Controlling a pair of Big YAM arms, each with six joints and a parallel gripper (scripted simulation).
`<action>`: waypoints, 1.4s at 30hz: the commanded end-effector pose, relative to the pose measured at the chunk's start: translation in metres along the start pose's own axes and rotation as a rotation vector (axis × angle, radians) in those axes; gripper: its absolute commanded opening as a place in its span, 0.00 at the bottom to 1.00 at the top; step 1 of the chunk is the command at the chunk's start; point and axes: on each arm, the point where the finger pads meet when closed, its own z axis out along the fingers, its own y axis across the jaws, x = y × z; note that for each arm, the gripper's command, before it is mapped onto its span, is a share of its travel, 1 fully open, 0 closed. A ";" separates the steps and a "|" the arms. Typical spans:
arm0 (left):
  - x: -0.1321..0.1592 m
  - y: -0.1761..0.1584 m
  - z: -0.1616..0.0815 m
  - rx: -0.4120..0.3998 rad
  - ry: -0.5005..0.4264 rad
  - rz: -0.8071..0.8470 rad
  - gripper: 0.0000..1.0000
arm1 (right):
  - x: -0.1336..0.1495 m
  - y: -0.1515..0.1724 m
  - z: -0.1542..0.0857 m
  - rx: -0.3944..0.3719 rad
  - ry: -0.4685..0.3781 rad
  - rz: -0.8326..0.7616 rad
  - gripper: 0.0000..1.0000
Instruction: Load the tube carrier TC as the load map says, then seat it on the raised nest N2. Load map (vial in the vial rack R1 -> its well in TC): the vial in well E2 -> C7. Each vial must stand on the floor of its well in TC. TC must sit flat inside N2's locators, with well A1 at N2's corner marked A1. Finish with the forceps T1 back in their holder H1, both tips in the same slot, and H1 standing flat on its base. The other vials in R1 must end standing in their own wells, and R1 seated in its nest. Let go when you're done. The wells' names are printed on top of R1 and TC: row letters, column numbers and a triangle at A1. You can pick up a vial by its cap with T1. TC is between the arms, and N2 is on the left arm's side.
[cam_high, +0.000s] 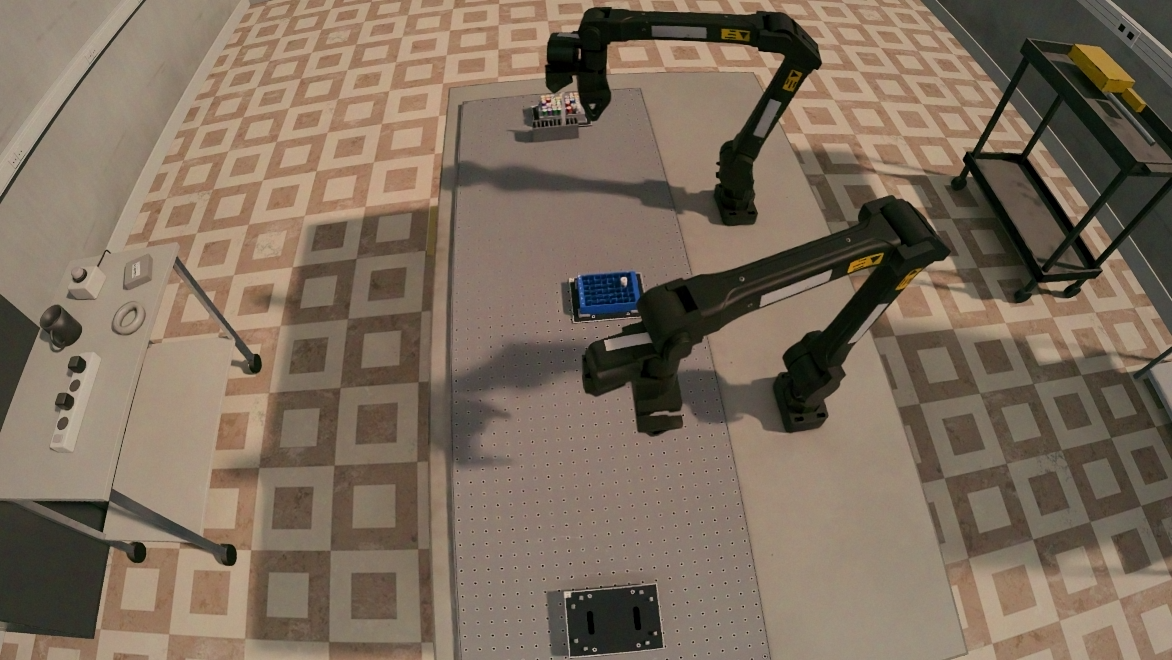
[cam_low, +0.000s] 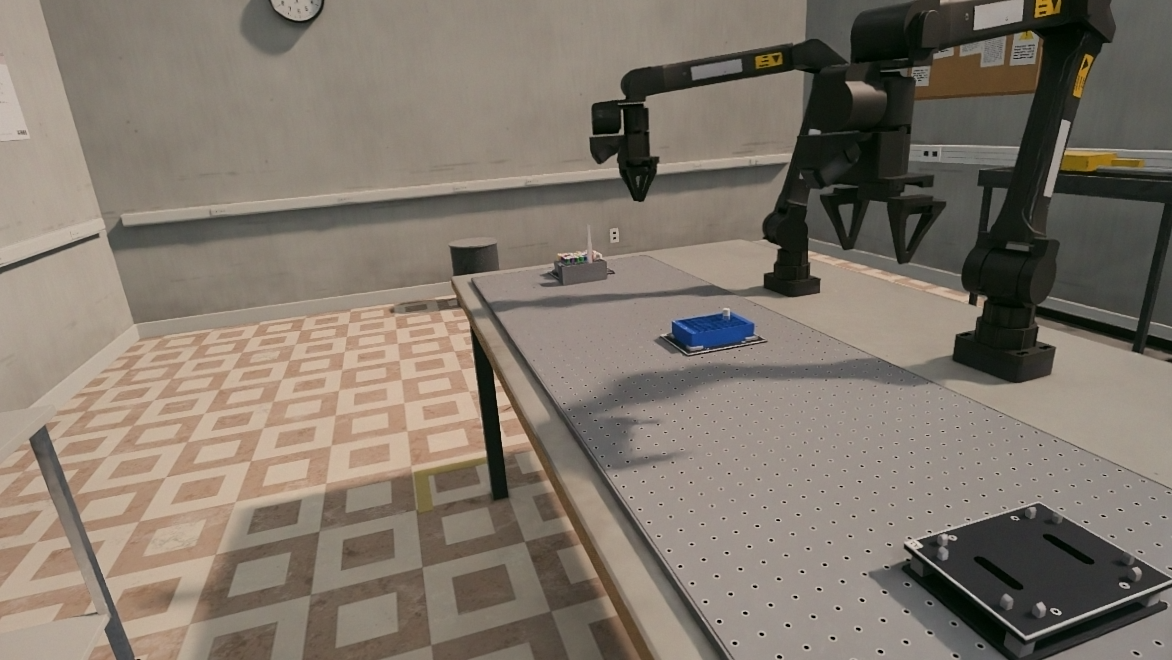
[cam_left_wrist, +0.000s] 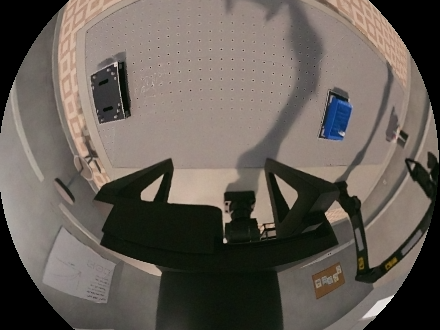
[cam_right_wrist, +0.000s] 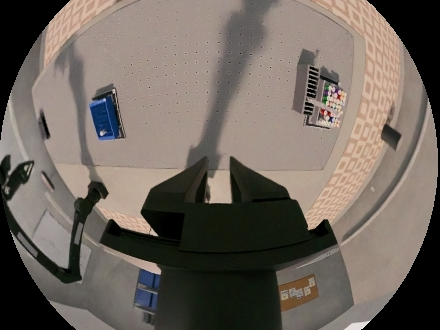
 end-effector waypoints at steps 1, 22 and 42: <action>-0.008 0.003 -0.014 -0.010 -0.034 -0.006 1.00 | 0.006 0.015 -0.008 0.002 -0.004 0.022 0.24; -0.003 -0.009 -0.003 -0.010 -0.028 -0.002 1.00 | -0.005 0.012 -0.015 0.008 -0.030 0.022 0.24; -0.007 -0.076 0.033 -0.004 -0.005 -0.002 1.00 | -0.005 0.012 -0.015 0.008 -0.030 0.022 0.24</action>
